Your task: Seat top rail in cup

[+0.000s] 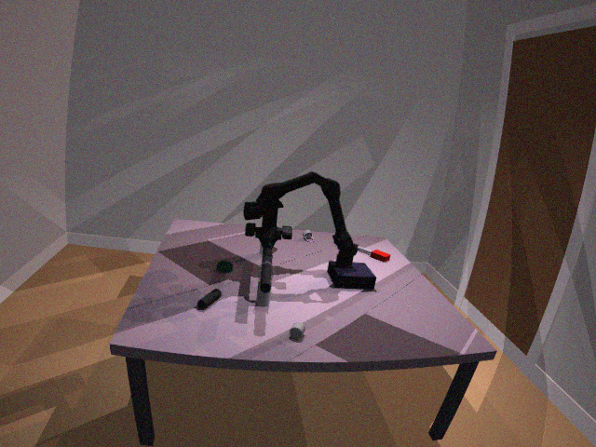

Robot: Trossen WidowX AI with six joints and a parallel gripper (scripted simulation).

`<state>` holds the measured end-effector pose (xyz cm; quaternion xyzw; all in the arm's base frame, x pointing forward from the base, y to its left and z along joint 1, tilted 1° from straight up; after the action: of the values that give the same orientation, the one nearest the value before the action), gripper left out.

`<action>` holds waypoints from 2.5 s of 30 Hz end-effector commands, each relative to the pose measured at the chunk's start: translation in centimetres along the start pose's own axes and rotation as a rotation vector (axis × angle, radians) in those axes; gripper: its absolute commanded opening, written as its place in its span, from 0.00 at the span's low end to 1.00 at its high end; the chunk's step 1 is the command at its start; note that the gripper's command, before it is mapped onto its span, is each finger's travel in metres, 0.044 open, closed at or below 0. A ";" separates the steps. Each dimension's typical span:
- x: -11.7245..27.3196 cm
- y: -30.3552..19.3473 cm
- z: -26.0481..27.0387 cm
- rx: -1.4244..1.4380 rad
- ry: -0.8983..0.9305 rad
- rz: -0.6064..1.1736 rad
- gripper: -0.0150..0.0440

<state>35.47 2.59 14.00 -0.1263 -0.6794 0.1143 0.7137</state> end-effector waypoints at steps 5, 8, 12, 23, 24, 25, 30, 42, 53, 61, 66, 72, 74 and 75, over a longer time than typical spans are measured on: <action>0.1 -0.6 0.1 -0.002 -0.001 0.014 0.25; 0.1 -0.6 0.1 -0.002 -0.001 0.014 0.25; 0.1 -0.6 0.1 -0.002 -0.001 0.014 0.25; 0.1 -0.6 0.1 -0.002 -0.001 0.014 0.25; 0.1 -0.4 0.1 -0.002 -0.001 0.010 0.25; 0.1 -0.3 0.0 -0.001 -0.001 0.007 0.25; 0.0 0.0 0.0 0.000 0.000 0.000 0.25; 0.0 -0.1 0.0 -0.001 0.000 -0.001 0.25; -0.1 -0.3 0.1 -0.002 0.000 -0.001 0.25; -0.1 -0.4 0.1 -0.003 0.001 0.000 0.25; -0.1 -0.5 0.1 -0.003 0.001 0.000 0.25; -0.1 -0.6 0.2 -0.004 0.001 0.001 0.25; -0.2 -0.6 0.2 -0.004 0.001 0.001 0.25; -0.2 -0.6 0.2 -0.004 0.001 0.001 0.25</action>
<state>35.38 2.50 13.83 -0.1238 -0.6804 0.1097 0.7139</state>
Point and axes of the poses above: the point midway between the two fingers, 35 mm back from their tips, its own x axis back along the fingers, its own z axis across the jaws, y = z × x, the point moved 4 cm from there along x, back along the fingers, and after that the axes turned 7 degrees about x, right-handed, at the moved point
